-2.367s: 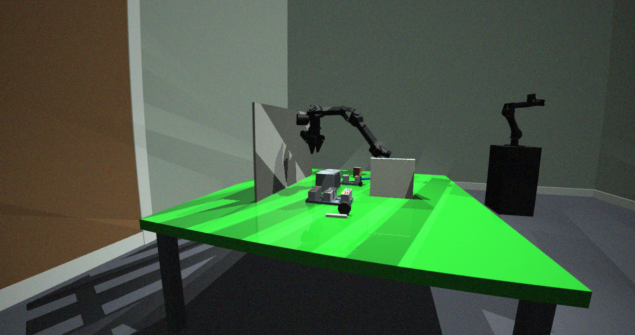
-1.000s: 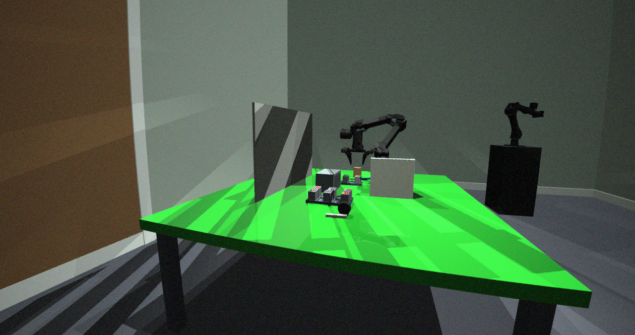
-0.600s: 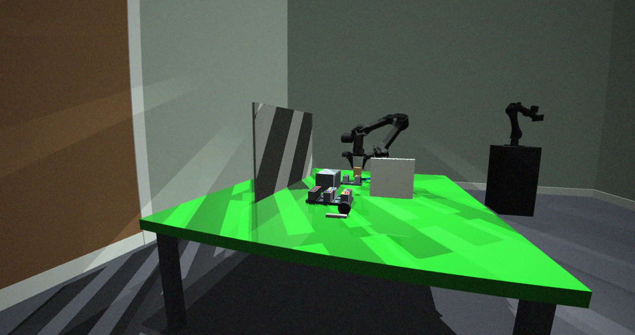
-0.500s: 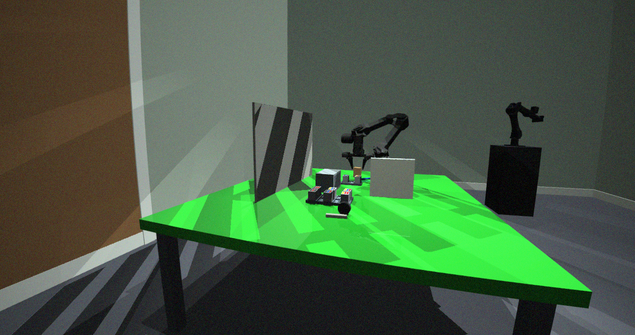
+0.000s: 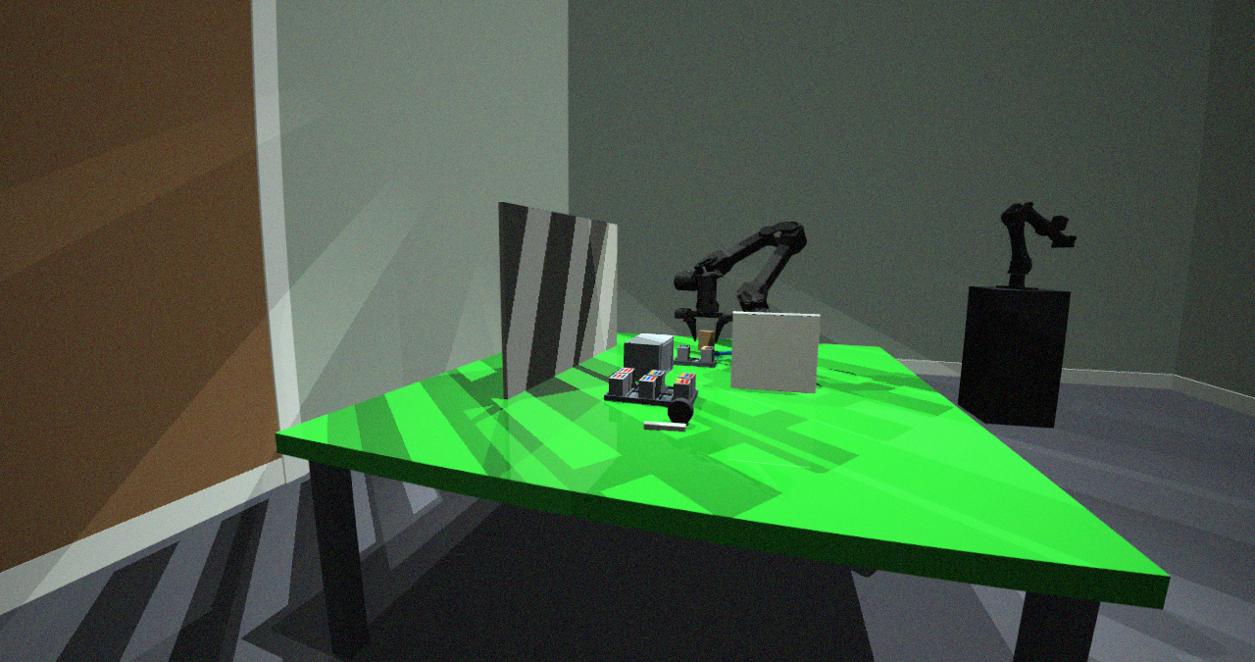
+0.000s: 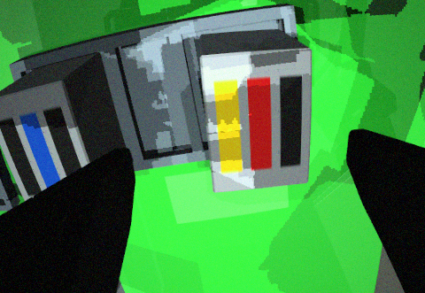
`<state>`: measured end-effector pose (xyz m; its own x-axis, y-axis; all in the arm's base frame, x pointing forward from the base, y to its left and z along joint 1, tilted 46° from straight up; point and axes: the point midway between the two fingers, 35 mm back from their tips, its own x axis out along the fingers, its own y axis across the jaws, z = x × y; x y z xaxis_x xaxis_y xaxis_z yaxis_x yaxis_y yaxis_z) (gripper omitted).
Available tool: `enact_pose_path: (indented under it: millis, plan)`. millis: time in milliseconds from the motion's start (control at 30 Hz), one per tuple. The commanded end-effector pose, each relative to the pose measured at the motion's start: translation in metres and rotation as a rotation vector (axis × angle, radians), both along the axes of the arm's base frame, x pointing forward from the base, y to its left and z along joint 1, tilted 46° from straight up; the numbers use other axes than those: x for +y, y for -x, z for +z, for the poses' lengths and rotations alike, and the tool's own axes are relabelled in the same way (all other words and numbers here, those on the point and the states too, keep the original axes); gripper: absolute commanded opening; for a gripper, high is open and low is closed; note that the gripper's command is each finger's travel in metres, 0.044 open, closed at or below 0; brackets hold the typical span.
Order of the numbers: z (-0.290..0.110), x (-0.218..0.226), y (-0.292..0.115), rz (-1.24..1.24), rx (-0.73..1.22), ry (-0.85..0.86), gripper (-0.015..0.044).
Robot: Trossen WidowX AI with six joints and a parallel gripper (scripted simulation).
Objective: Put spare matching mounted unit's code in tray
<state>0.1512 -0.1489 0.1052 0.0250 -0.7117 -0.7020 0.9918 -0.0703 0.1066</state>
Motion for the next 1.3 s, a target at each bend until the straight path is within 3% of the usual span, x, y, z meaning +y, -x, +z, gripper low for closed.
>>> enact_pose_path:
  millis: [0,1233,1267]
  plan:
    - [-0.007,-0.004,0.000,0.003,0.011,-0.008,0.0300]
    - [-0.037,-0.038,0.006,0.007,0.012,0.010,0.0300]
    - [-0.036,-0.038,0.006,0.001,0.008,0.014,0.0274]
